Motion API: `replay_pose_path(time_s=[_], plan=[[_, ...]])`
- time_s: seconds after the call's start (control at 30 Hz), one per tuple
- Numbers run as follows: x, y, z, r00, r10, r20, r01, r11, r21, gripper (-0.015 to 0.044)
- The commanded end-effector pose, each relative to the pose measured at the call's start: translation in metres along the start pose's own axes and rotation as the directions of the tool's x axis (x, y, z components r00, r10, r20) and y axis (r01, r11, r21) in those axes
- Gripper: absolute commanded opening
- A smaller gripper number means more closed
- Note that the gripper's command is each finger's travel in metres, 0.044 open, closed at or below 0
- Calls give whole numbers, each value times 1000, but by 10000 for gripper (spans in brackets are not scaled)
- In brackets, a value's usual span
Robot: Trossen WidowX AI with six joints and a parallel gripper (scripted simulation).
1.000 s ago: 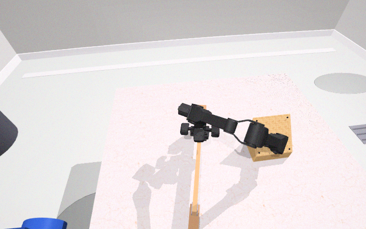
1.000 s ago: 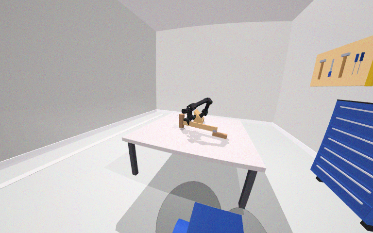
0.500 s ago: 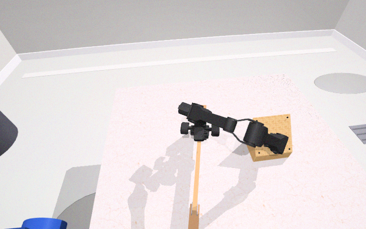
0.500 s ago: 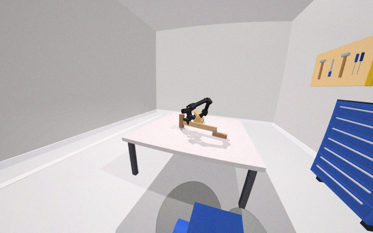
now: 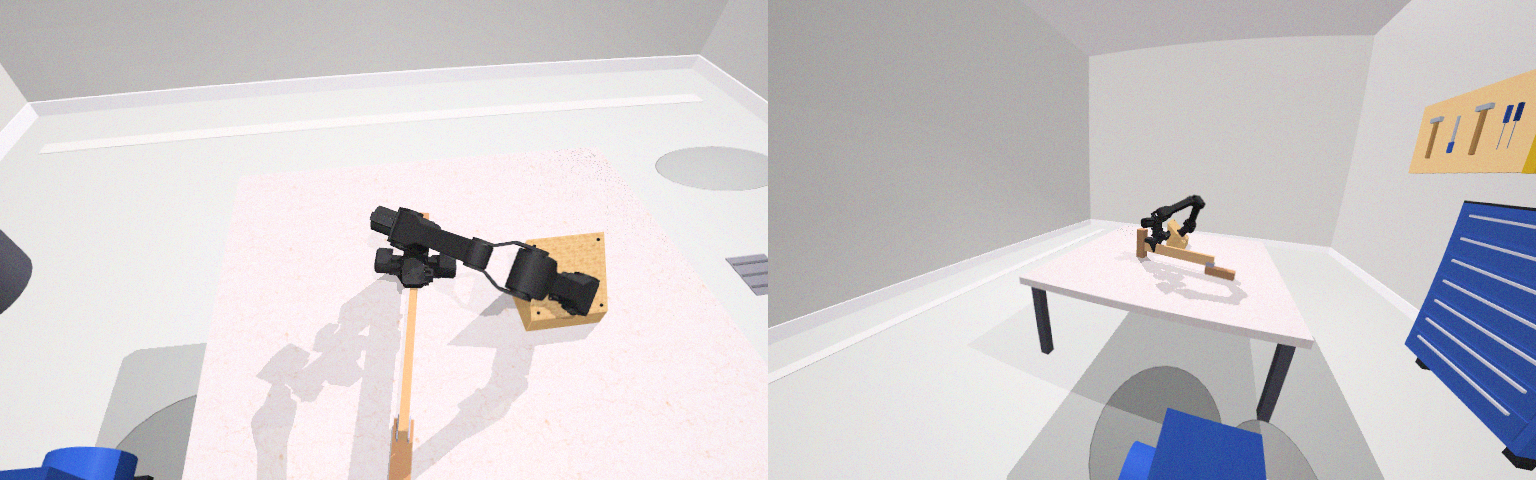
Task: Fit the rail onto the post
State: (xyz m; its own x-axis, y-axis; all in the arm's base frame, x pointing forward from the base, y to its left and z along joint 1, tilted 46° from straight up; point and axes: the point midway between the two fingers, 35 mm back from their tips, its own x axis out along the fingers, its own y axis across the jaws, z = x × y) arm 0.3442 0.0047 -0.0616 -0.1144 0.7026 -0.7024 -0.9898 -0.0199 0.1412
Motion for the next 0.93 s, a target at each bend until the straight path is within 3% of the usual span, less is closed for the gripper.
replay_pose_path(time_s=[0.0,0.13,0.43,0.9], plan=[[0,0,0,1000,0,0,0,1000,-1,341],[0,0,0,1000,0,0,0,1000,-1,440],[-30,0,30,1000,-4,-1,4,1000,-2,440],[-30,0,30,1000,-4,-1,4,1000,-2,440]])
